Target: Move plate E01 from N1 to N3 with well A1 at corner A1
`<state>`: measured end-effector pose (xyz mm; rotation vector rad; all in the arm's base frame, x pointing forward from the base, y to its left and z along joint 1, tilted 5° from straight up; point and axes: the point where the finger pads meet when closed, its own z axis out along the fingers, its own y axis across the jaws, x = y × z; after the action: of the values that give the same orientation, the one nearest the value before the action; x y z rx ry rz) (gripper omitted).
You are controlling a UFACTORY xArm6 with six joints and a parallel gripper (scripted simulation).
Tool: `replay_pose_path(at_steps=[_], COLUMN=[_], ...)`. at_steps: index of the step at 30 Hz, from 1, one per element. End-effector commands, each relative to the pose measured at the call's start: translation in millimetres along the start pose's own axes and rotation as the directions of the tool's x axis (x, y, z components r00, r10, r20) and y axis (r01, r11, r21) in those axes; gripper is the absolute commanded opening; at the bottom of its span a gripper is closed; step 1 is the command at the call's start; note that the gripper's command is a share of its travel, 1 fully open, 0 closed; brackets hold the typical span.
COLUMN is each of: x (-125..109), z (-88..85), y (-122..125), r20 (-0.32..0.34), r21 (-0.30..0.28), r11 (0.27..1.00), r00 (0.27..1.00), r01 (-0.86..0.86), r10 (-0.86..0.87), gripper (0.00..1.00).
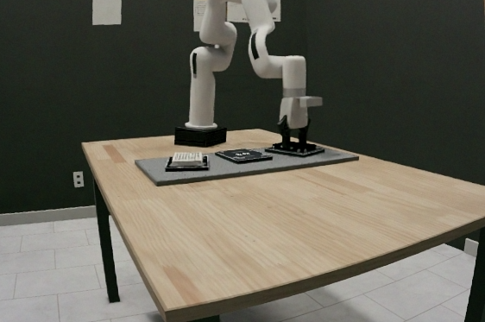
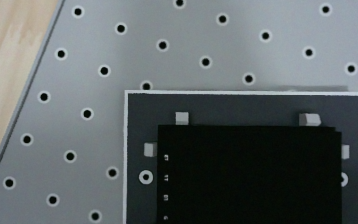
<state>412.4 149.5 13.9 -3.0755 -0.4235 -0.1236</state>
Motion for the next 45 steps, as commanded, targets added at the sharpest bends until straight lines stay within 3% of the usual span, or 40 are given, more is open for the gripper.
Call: replay_pose_path(at_steps=[1,45], x=[2,2], z=[-3.1,-27.9], y=[0,0], r20=[-0.004,-0.005], r21=[0.0,0.0], r11=[1.0,1.0], r00=[1.0,1.0], r01=[0.0,0.0], r10=[0.0,0.0], gripper=[0.0,0.0])
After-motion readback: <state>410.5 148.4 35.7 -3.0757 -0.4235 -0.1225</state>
